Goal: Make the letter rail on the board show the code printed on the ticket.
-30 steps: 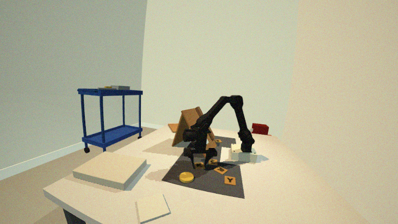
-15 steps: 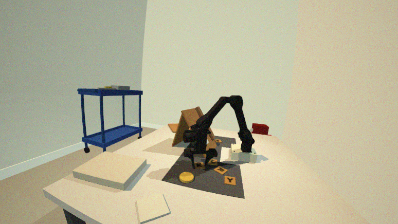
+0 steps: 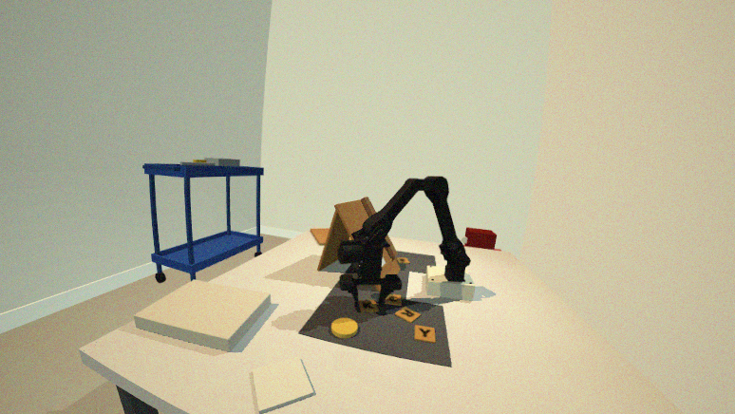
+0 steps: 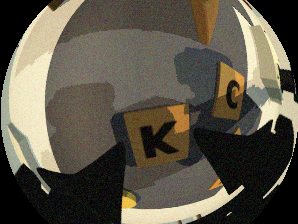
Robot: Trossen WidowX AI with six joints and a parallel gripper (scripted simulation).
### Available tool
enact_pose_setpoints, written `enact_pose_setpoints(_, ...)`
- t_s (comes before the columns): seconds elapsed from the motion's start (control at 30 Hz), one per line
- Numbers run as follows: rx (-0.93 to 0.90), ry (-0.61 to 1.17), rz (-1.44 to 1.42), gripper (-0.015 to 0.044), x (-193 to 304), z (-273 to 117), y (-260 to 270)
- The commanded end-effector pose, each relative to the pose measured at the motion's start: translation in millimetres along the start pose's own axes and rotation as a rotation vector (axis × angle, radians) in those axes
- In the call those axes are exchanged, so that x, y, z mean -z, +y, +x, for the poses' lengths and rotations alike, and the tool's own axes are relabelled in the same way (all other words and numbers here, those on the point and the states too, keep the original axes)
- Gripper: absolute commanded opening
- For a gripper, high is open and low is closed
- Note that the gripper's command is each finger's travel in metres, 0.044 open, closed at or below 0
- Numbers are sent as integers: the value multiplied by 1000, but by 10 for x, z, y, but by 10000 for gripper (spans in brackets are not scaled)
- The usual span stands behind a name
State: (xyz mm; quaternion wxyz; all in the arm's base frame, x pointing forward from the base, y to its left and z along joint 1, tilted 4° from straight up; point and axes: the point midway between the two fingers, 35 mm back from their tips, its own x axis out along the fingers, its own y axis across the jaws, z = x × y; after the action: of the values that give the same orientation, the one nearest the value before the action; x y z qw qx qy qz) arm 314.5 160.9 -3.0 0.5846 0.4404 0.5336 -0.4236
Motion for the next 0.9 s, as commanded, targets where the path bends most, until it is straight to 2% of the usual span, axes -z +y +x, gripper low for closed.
enact_pose_setpoints(0.0, 1, -3, -3, 340, -7, 9, -4)
enact_pose_setpoints(0.6, 1, -3, -3, 340, -7, 14, -4)
enact_pose_setpoints(0.63, 1, -3, -3, 314, -7, 14, -4)
enact_pose_setpoints(0.87, 1, -3, -3, 267, -7, 14, -4)
